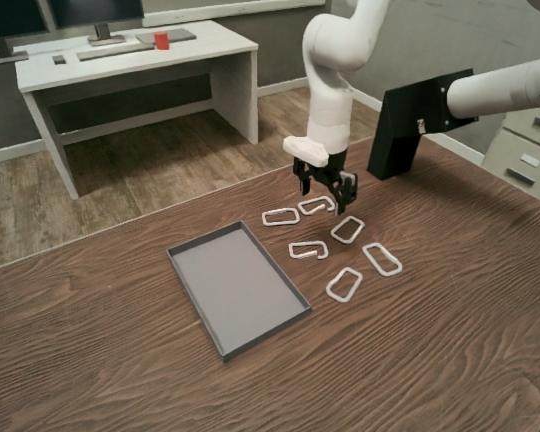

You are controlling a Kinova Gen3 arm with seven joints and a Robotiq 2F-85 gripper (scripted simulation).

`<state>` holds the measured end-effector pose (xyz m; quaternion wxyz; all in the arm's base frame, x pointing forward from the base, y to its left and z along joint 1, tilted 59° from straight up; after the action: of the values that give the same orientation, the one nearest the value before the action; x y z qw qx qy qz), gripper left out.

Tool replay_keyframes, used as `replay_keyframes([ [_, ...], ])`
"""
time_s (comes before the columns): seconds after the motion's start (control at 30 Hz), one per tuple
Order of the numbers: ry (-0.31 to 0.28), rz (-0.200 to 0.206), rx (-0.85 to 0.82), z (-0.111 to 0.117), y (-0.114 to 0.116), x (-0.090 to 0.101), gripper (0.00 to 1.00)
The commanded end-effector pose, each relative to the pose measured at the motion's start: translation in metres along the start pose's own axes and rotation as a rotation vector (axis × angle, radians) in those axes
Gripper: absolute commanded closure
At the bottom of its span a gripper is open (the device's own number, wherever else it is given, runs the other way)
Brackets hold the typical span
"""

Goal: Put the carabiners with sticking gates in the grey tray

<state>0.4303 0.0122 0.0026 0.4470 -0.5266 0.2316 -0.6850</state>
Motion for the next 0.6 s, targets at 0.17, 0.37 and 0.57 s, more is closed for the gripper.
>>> replay_keyframes([
  [0.17, 0.019, -0.018, -0.007, -0.001, 0.006, 0.031, 0.0],
  [0.37, 0.017, -0.016, -0.006, -0.008, 0.008, 0.079, 0.0],
  [0.57, 0.017, -0.016, -0.006, -0.008, 0.008, 0.079, 0.0],
])
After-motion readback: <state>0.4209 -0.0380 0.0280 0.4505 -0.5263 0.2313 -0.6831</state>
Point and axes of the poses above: the point where the finger pads meet when closed, its own x axis back along the fingers, its own y axis across the jaws, z = x × y, the point moved 8 cm from there along x, back along the fingers, and after that the axes turned 12 degrees about x, right-handed, at the moved point
